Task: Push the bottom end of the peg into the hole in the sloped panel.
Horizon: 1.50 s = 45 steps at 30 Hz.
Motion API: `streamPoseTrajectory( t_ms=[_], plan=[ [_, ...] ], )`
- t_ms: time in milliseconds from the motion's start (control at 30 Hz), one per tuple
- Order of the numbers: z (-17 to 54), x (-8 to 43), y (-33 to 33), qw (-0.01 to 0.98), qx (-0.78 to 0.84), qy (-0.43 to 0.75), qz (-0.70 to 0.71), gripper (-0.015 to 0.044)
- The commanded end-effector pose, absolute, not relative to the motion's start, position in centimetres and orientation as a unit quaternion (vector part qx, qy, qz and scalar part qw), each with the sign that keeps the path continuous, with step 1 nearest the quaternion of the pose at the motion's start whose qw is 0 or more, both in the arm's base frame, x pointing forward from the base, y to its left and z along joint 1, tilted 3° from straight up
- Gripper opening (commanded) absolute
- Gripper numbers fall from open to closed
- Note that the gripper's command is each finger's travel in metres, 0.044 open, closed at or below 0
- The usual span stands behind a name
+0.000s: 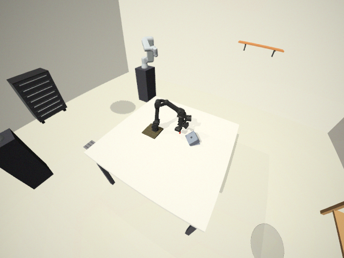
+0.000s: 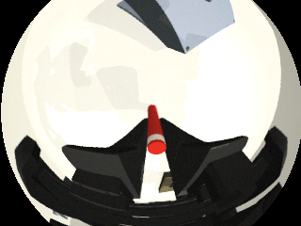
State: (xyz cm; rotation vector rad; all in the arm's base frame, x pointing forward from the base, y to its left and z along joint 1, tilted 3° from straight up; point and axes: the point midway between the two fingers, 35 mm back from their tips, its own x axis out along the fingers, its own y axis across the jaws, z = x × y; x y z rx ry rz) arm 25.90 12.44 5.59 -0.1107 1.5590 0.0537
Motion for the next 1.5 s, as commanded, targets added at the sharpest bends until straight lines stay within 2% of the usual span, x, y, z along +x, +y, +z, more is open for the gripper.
streamPoseTrajectory(
  t_ms=[0, 767, 1467],
  plan=[
    [5.7, 25.9, 12.5, 0.710, -0.049, 0.702, 0.025, 0.0000],
    [13.4, 26.0, 12.7, 0.708, -0.050, 0.704, 0.026, 0.0000],
    [13.9, 27.3, 11.8, 0.718, 0.021, 0.696, 0.008, 0.0000]
  ],
)
